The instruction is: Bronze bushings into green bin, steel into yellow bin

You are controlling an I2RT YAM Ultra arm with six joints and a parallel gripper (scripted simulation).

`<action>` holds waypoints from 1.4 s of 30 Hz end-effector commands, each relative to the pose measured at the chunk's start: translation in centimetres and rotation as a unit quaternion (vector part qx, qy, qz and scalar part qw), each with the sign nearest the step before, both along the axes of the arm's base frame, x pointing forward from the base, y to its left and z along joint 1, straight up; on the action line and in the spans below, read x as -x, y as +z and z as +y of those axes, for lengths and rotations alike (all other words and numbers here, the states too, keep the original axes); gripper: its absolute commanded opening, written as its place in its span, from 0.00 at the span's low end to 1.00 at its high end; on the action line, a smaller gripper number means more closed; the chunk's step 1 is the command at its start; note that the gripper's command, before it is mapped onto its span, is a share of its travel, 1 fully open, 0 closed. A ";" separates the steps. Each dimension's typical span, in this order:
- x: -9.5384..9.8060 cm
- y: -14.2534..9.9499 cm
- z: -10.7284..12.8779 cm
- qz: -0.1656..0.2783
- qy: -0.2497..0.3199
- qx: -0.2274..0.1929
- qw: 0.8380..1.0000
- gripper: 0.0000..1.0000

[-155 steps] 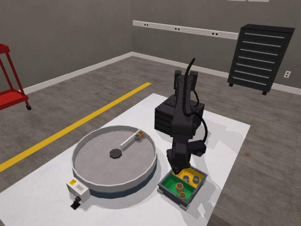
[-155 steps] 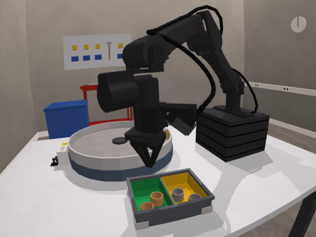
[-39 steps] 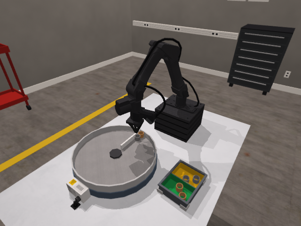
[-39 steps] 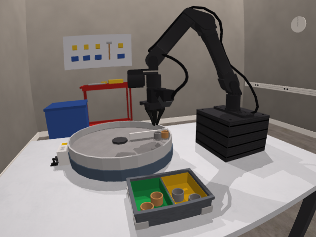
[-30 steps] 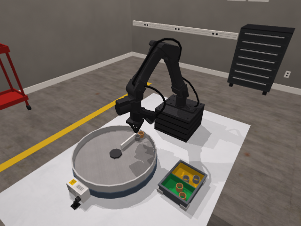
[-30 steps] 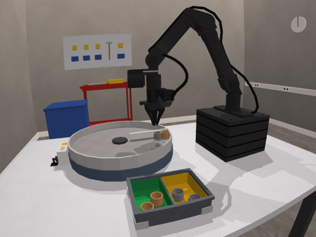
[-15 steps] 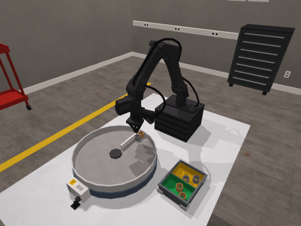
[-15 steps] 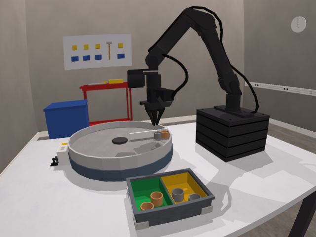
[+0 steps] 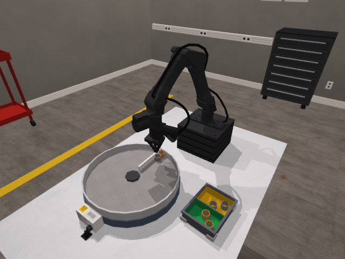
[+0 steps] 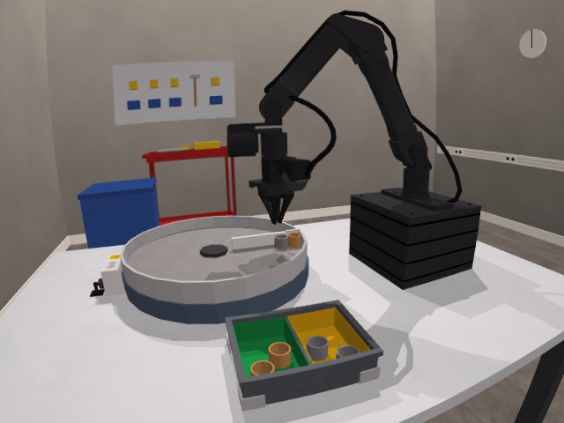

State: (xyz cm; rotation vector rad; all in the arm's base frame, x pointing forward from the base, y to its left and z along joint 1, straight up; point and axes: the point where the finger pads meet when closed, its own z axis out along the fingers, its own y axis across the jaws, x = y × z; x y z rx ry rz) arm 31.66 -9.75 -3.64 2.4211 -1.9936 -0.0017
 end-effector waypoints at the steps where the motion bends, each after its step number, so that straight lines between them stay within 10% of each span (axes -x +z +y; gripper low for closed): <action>1: -1.0 0.4 0.3 -0.005 0.001 -0.005 1.000 0.12; 42: -0.1 0.1 0.3 0.002 -0.002 -0.007 1.000 0.12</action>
